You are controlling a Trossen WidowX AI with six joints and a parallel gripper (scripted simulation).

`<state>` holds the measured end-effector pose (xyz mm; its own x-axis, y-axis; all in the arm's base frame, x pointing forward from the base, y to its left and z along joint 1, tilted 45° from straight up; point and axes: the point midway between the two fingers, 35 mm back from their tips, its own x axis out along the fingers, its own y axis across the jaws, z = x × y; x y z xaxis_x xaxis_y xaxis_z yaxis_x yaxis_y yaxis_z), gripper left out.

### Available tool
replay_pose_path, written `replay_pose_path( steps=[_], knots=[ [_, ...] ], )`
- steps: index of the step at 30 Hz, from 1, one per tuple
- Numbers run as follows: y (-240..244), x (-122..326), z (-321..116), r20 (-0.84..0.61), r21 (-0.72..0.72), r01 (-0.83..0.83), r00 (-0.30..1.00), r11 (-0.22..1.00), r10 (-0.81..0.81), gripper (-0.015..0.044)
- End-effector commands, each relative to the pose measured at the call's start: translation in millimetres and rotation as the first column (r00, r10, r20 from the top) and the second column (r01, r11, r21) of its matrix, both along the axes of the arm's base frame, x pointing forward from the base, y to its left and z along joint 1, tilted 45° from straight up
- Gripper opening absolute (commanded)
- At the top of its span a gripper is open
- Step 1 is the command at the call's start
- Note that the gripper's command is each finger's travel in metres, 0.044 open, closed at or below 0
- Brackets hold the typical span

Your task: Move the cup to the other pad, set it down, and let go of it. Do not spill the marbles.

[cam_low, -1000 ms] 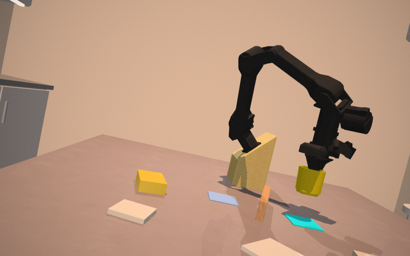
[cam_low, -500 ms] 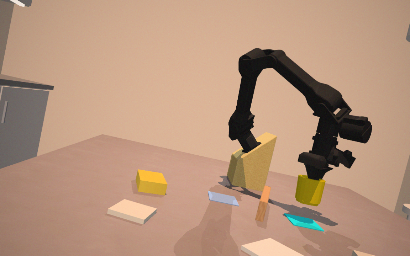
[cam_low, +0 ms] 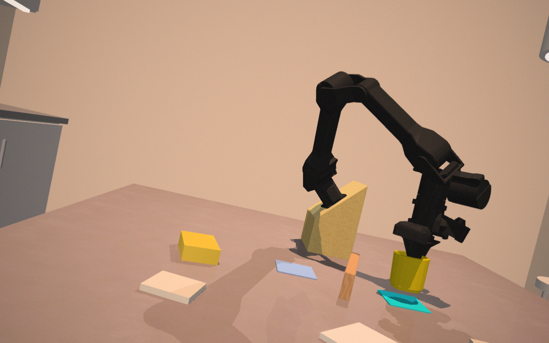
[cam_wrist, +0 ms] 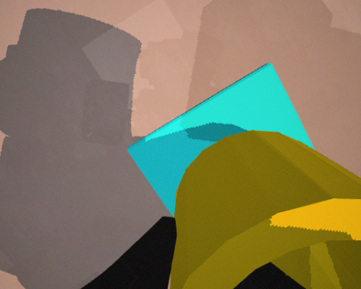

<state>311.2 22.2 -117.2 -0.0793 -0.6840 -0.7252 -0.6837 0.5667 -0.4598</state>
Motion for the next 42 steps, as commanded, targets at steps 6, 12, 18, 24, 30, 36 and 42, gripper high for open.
replay_pose_path(
  steps=[6, 12, 18, 24, 30, 36, 42],
  knots=[
    [-12, -4, -12, -0.008, -0.007, -0.003, 1.0, 1.0, 0.003, 0.0],
    [-13, -3, -13, -0.002, -0.002, 0.002, 1.0, 1.0, -0.002, 0.0],
    [-13, -3, -13, -0.002, -0.002, 0.002, 1.0, 1.0, -0.002, 0.0],
    [-13, -3, -13, -0.002, -0.002, 0.002, 1.0, 1.0, -0.002, 0.0026],
    [-13, -3, -13, -0.002, -0.002, 0.002, 1.0, 1.0, -0.002, 0.0147],
    [-11, -2, -11, -0.002, -0.002, 0.001, 1.0, 1.0, -0.001, 0.0147],
    [-3, -1, -4, -0.003, -0.002, 0.0, 1.0, 1.0, 0.0, 0.0147]
  ],
)
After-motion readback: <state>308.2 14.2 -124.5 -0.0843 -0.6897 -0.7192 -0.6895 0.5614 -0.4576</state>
